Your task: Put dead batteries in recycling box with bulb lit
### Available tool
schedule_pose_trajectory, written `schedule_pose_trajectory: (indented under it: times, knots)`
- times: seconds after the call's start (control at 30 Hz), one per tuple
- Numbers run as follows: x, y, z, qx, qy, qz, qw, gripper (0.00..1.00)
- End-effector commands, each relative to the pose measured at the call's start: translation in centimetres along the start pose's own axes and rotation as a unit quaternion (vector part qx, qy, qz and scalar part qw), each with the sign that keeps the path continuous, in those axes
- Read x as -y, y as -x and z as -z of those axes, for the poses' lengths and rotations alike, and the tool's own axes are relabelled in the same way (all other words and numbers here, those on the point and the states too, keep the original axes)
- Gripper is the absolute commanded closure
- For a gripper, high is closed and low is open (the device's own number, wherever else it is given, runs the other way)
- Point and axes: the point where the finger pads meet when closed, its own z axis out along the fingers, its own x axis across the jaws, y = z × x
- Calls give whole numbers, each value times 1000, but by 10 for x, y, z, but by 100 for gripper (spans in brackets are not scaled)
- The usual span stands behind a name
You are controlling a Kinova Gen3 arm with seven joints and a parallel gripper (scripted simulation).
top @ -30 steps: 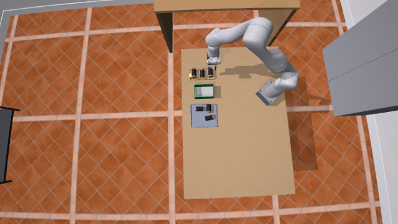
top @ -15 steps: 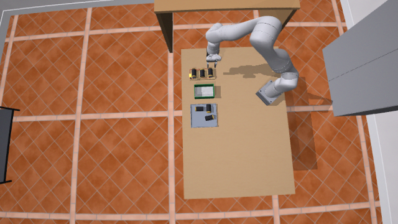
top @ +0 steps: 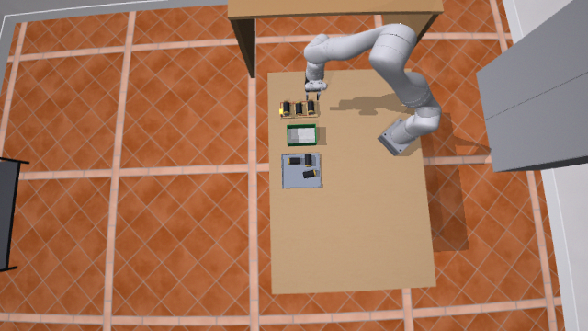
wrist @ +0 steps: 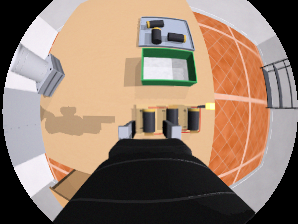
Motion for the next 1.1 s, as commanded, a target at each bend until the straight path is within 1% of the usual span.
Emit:
schedule_pose_trajectory:
  times: [0.0,0.47,0.53,0.6,0.67,0.87,0.93,1.0,1.07]
  knots:
    - [0,-1,1,-1,0,2,1000,10]
    - [0,-1,1,-1,0,5,1000,10]
    - [0,-1,-1,-1,0,5,1000,10]
    - [0,-1,-8,-1,0,5,1000,10]
    - [0,-1,-19,-1,0,5,1000,10]
    - [0,-1,-62,-1,0,5,1000,10]
    - [0,-1,-62,-1,0,5,1000,10]
    - [0,-1,-72,-1,0,5,1000,10]
    - [0,-1,-76,-1,0,5,1000,10]
